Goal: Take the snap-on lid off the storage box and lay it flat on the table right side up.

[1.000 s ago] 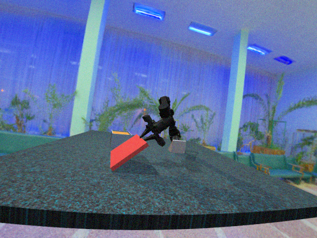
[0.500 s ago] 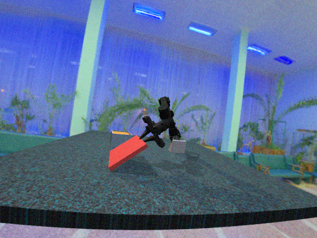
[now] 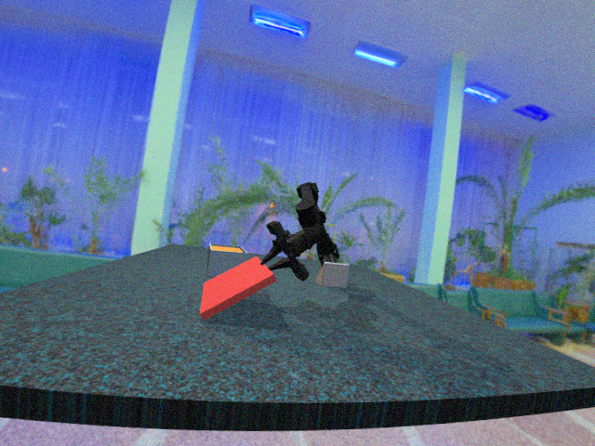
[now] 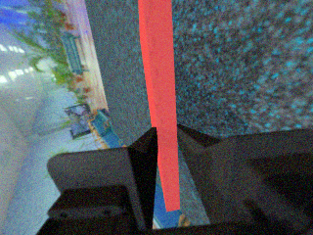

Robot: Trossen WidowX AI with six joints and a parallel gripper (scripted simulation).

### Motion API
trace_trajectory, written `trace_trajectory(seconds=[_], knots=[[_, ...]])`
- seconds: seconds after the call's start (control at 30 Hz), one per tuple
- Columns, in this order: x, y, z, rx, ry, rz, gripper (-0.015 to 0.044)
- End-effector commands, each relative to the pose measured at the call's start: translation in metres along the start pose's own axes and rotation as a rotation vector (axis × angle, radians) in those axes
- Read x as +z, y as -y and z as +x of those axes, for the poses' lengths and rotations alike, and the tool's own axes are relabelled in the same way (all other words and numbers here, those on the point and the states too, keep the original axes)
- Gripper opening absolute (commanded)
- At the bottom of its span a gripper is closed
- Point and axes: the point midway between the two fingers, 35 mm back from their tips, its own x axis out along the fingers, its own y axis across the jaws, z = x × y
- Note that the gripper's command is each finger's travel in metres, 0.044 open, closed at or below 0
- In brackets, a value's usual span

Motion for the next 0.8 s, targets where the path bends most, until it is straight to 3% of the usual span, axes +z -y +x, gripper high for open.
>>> trace_trajectory(seconds=[0.0,0.77], knots=[[0.003,0.015,0.008,-0.028,0.008,-0.023,0.0],[0.004,0.029,0.02,-0.028,0.009,-0.023,0.0]])
